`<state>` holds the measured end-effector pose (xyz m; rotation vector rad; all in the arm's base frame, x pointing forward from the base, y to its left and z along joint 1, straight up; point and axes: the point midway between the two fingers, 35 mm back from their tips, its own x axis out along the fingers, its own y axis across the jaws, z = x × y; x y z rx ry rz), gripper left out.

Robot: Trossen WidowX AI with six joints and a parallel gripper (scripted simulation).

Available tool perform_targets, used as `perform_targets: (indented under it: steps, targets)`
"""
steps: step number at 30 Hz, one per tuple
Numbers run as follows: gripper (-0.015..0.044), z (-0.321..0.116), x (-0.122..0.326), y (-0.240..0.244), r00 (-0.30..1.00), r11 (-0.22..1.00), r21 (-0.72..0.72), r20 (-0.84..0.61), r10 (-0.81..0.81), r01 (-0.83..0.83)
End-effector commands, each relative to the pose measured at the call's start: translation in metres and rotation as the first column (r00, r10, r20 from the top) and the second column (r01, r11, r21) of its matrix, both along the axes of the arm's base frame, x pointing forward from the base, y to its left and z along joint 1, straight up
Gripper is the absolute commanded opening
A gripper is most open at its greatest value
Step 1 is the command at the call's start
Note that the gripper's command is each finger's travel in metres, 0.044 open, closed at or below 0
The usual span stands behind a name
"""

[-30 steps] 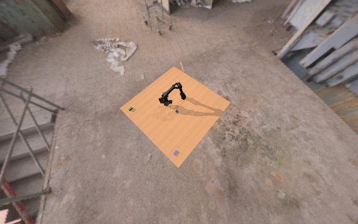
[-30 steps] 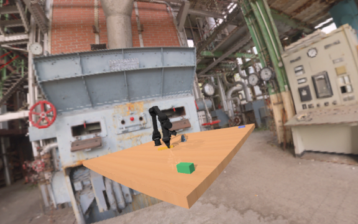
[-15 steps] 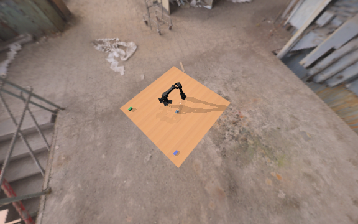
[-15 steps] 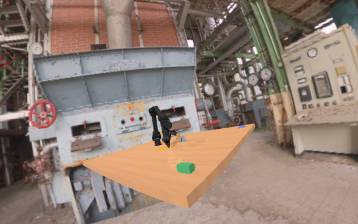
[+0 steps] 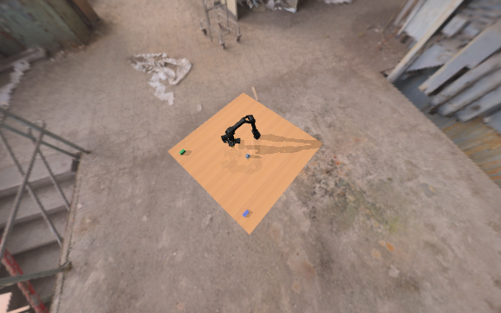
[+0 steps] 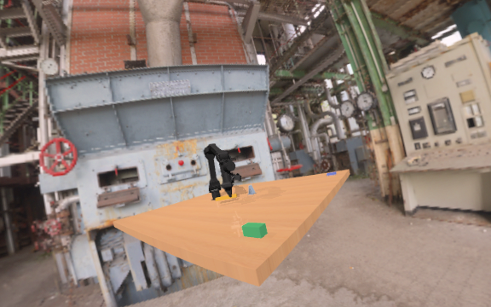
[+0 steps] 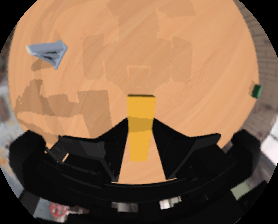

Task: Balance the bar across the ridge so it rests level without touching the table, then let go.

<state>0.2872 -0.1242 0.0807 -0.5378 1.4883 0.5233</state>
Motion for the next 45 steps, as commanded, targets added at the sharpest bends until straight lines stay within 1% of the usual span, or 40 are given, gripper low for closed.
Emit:
perform_targets:
  steps: [1, 27, 31, 45]
  targets:
    - [0.0, 0.013, 0.001, -0.001, 1.0, 1.0, -0.005, 0.006, 0.002, -0.002]
    - [0.0, 0.08, -0.005, 0.001, 1.0, 1.0, -0.007, 0.005, 0.005, -0.005]
    - [0.0, 0.084, -0.006, 0.002, 1.0, 1.0, -0.007, 0.005, 0.003, -0.003]
    - [0.0, 0.084, 0.013, 0.05, 0.986, 0.986, 0.001, 0.008, -0.164, 0.164]
